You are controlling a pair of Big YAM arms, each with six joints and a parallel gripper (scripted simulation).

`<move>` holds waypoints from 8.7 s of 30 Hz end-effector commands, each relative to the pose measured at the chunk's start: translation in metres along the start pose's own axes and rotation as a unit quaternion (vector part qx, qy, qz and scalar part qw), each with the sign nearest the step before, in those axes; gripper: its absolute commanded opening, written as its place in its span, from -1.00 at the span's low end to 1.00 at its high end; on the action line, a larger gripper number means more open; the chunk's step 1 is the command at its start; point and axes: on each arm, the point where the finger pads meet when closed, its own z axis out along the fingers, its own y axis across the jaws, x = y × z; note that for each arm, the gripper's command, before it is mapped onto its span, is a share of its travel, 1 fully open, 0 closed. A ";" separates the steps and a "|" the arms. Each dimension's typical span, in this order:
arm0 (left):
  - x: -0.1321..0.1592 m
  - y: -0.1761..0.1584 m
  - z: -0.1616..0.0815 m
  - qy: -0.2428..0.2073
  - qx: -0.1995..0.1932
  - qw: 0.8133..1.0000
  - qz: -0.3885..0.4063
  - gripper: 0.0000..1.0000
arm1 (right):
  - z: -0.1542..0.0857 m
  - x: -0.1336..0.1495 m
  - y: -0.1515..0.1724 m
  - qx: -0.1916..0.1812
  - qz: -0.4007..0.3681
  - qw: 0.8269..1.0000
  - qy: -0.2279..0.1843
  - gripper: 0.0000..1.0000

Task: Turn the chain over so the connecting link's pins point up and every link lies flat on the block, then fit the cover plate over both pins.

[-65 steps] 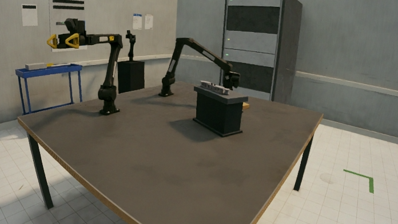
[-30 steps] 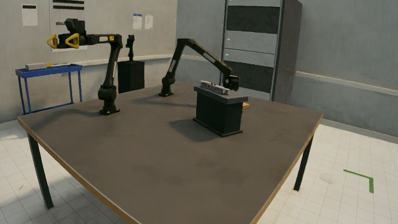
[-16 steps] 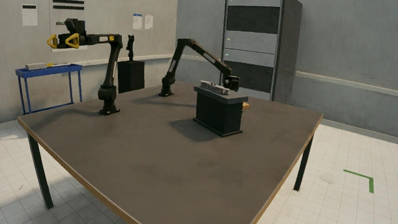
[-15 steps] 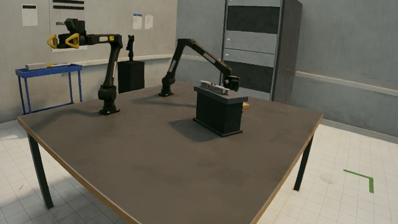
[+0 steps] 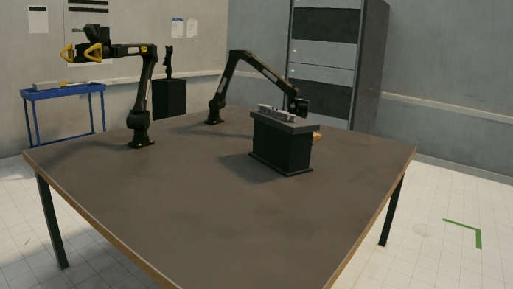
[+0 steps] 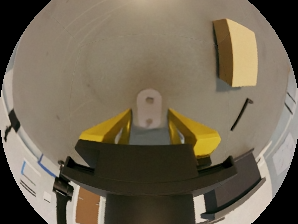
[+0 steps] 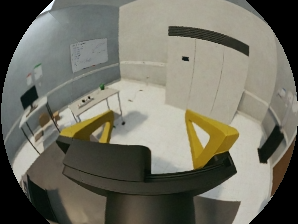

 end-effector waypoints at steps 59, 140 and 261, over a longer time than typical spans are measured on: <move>0.009 -0.003 0.022 0.004 -0.002 1.000 0.004 -0.02 | -0.004 -0.014 0.005 -0.004 0.000 1.000 -0.015 1.00; -0.011 -0.024 -0.046 -0.024 0.032 0.999 0.002 -0.57 | -0.004 -0.014 0.005 -0.004 0.000 1.000 -0.015 1.00; 0.150 0.183 0.000 -0.001 0.001 0.906 0.423 -0.57 | -0.004 -0.014 0.005 -0.004 0.000 1.000 -0.015 1.00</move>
